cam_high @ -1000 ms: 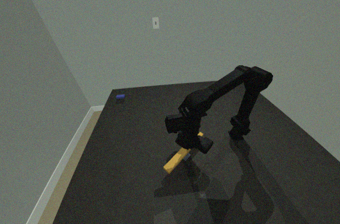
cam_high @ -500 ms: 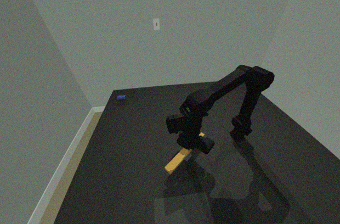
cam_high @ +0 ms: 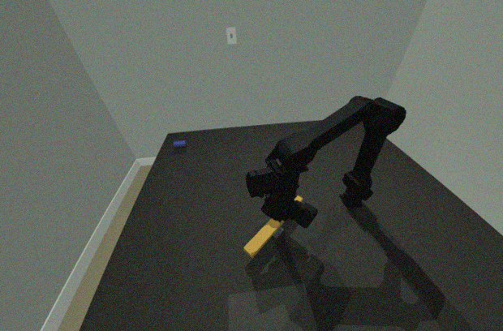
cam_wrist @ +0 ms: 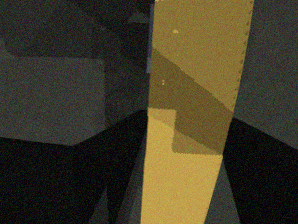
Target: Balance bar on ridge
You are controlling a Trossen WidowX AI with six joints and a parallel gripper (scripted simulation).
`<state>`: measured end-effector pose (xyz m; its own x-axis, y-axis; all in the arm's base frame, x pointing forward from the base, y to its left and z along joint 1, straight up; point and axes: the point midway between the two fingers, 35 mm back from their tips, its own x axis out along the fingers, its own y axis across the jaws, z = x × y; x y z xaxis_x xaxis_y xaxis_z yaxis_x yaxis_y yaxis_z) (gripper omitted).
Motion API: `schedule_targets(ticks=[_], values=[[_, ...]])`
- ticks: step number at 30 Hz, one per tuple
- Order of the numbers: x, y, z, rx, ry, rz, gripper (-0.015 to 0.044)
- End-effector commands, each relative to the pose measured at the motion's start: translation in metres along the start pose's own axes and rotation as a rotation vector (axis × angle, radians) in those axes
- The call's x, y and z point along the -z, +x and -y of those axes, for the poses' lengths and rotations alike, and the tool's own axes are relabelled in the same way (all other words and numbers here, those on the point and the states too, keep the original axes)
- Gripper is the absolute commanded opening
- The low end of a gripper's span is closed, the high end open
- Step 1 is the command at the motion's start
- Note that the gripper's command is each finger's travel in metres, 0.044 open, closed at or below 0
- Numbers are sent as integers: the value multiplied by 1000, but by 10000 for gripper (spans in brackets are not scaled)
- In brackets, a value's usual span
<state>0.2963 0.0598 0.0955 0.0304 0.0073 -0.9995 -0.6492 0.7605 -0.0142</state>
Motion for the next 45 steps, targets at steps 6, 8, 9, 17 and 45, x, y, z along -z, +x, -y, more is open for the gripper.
schedule_targets(ticks=[6, 8, 9, 17, 45], values=[[0, 0, 0, 0, 0, 0, 0], [0, 0, 0, 0, 0, 0, 0], [0, 0, 0, 0, 0, 0, 0], [0, 0, 0, 0, 0, 0, 167], [0, 0, 0, 0, 0, 0, 171]])
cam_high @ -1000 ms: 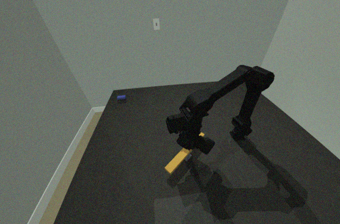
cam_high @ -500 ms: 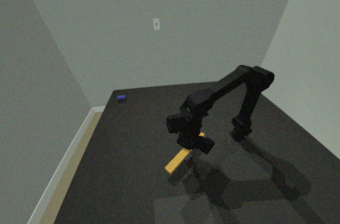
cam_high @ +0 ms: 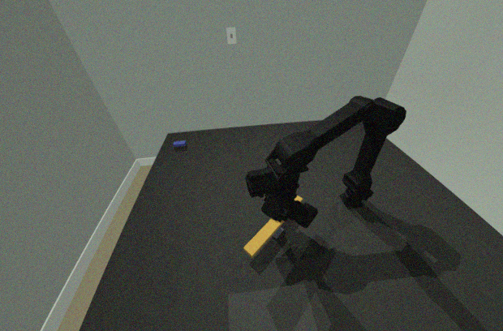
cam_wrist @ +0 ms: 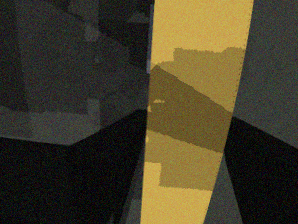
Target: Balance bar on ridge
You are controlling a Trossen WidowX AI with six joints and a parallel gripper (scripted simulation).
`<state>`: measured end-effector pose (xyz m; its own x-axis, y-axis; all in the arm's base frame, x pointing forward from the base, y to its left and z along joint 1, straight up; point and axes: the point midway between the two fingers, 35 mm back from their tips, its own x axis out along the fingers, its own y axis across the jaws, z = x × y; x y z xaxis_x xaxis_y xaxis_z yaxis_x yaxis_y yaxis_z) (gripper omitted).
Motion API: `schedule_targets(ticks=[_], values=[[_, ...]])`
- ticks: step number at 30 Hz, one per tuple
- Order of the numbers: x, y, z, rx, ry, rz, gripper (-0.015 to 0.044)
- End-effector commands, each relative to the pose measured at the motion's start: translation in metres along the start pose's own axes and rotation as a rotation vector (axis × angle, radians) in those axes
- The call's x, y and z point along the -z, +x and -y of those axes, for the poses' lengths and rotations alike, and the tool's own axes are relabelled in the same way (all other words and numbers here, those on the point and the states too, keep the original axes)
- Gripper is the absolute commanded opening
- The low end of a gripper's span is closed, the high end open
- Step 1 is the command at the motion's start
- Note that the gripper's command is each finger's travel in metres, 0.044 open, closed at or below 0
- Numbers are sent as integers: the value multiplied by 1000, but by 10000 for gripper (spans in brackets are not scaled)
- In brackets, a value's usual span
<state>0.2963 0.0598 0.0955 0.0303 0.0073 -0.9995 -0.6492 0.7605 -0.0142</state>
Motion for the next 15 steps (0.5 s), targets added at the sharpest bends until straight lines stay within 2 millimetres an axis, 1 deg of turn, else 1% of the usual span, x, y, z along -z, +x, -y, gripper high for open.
schedule_targets(ticks=[1, 14, 15], values=[[0, 0, 0, 0, 0, 0, 171], [0, 0, 0, 0, 0, 0, 173], [0, 0, 0, 0, 0, 0, 185]])
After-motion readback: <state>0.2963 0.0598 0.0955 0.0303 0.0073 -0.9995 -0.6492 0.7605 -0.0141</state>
